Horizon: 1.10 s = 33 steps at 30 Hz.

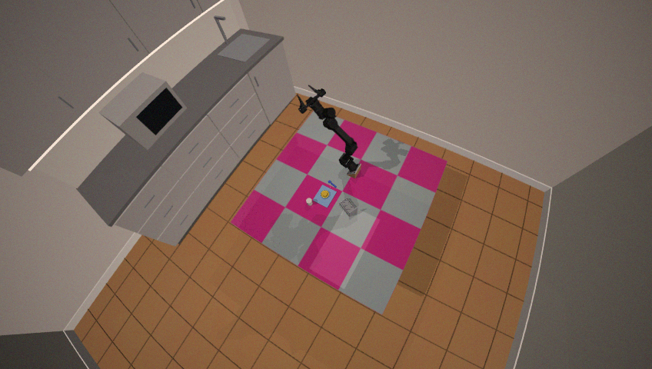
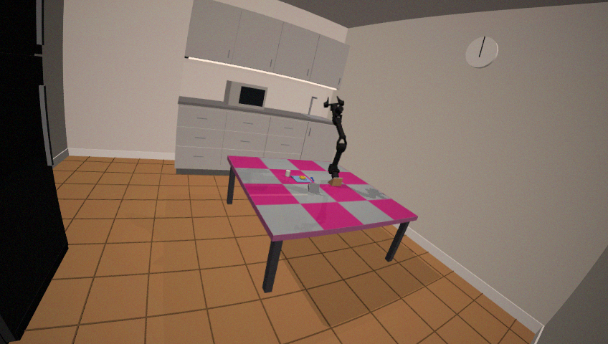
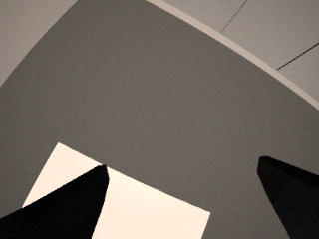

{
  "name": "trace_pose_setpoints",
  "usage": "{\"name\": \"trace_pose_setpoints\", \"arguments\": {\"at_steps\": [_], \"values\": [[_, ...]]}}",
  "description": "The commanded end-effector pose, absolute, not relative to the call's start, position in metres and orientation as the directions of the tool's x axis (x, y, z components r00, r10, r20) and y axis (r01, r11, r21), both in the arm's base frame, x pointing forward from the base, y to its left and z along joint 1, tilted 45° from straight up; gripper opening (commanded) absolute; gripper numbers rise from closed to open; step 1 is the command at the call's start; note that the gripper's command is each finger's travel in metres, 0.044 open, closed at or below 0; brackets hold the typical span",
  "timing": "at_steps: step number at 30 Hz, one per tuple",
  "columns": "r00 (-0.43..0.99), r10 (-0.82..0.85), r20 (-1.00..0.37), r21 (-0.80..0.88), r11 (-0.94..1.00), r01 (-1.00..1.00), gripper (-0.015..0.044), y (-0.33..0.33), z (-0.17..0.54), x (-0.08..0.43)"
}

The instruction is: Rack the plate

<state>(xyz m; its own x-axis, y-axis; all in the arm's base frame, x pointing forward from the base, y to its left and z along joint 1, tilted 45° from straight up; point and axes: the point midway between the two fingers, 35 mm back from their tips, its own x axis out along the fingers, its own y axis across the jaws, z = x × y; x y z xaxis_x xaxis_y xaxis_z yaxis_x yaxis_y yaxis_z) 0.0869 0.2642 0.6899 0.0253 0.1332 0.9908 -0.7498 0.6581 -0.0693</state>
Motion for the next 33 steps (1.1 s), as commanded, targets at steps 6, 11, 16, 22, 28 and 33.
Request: {"name": "trace_pose_setpoints", "arguments": {"at_steps": [6,11,16,22,28,33], "values": [[0.017,0.089,0.996,-0.051,0.705,-0.707,0.0400,0.250,0.692,0.077],[-0.023,0.012,1.000,-0.024,0.724,-0.690,0.0400,0.221,0.701,0.054],[-0.061,-0.074,0.995,0.013,0.733,-0.680,0.0400,0.188,0.708,0.032],[-0.088,-0.180,0.980,0.077,0.744,-0.664,0.0400,0.145,0.713,0.012],[-0.086,-0.281,0.956,0.164,0.752,-0.638,0.0400,0.102,0.715,0.000],[-0.085,-0.309,0.947,0.194,0.764,-0.616,0.0400,0.085,0.714,-0.004]]}}
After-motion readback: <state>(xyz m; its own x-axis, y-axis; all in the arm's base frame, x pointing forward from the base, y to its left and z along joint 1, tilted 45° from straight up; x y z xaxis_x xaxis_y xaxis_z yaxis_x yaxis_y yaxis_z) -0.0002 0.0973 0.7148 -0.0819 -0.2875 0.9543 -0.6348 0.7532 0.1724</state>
